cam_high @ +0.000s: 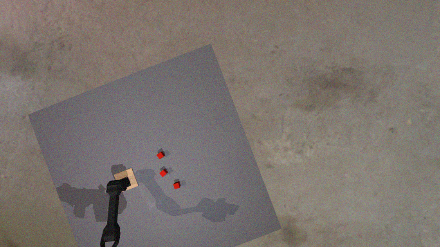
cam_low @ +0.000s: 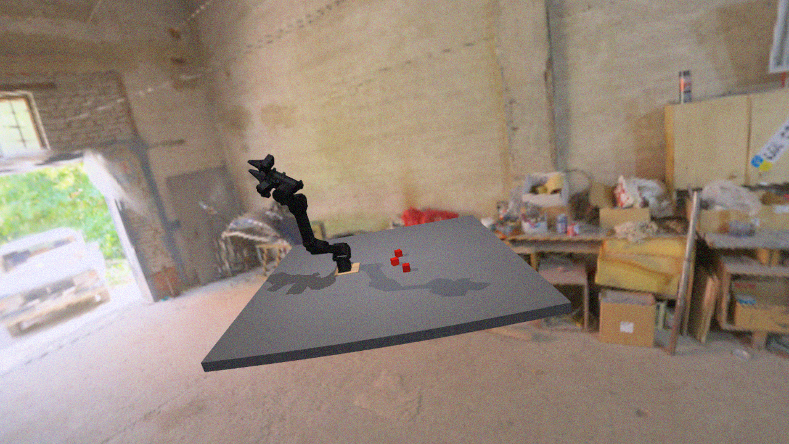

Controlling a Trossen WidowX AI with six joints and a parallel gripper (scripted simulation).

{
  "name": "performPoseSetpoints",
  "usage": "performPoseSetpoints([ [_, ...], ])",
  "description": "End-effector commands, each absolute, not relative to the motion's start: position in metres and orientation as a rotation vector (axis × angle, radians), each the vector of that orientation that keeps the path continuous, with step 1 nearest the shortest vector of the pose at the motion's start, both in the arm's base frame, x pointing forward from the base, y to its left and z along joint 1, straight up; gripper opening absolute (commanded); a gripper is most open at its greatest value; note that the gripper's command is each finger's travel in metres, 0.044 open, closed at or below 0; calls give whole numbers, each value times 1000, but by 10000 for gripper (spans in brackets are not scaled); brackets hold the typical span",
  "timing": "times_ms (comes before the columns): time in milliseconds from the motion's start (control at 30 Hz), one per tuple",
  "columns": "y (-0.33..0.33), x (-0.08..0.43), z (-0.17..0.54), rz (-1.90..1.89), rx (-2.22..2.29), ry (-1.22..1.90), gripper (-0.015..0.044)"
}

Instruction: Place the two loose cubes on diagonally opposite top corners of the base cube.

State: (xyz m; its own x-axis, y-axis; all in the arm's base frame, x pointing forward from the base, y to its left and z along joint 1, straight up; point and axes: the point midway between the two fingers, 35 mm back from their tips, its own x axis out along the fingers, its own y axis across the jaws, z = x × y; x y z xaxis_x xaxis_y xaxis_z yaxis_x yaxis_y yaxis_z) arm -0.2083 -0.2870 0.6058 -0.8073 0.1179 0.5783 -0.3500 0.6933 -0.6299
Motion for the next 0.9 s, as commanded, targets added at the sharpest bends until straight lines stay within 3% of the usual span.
performPoseSetpoints([
  [0,-225,-208,634,1029,58,-2176,265],
  [400,-73,-170,679,993,-254,-1845,265],
  [867,73,-60,682,893,-605,-1422,265],
])
